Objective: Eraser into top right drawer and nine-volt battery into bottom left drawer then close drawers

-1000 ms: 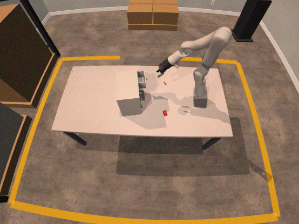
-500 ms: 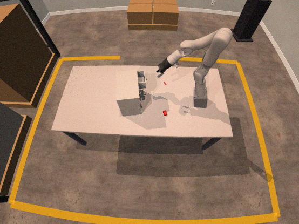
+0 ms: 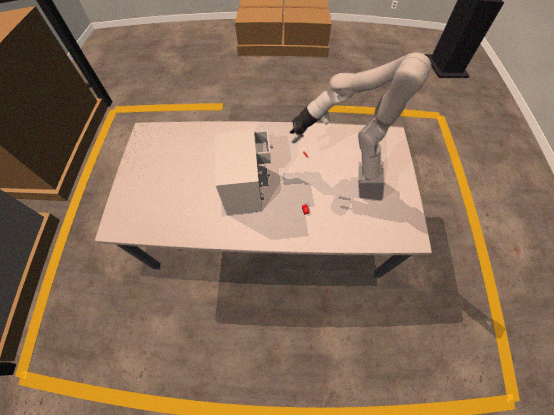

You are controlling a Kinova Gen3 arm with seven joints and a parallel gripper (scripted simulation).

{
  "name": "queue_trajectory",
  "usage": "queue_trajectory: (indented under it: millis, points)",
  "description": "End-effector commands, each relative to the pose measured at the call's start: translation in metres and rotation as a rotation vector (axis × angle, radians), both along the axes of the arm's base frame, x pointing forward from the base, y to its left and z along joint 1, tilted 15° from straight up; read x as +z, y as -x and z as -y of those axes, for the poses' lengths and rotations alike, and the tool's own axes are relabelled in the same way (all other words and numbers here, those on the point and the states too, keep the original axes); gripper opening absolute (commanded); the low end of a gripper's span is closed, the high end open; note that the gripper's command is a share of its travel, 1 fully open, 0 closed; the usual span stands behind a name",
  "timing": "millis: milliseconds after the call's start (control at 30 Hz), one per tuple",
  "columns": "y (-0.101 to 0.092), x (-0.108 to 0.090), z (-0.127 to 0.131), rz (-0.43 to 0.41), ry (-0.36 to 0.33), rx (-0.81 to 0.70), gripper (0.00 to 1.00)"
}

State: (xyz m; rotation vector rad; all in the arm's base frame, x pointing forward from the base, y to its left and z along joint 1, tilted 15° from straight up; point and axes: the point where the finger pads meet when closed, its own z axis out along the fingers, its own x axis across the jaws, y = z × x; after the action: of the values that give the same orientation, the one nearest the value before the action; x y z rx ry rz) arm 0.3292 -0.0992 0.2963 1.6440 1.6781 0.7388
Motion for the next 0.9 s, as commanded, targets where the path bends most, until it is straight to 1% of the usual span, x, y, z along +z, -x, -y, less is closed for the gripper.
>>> queue_trajectory:
  millis: [0, 367, 500, 567, 600, 667, 867]
  points:
    - [-0.0013, 0.0043, 0.0025, -0.002, 0.007, -0.006, 1.00]
    - [-0.0006, 0.0073, 0.0026, -0.066, 0.005, -0.011, 1.00]
    - [-0.0002, 0.0074, -0.0021, -0.099, -0.002, -0.001, 1.00]
    - [-0.0002, 0.0074, -0.0021, -0.099, -0.002, -0.001, 1.00]
    - [-0.0003, 0.0090, 0.0025, -0.103, 0.004, -0.013, 1.00]
    - [0.0005, 0.0080, -0.0031, -0.125, -0.004, -0.001, 1.00]
    - [0.0019, 0.0102, -0.0016, -0.179, -0.005, -0.010, 1.00]
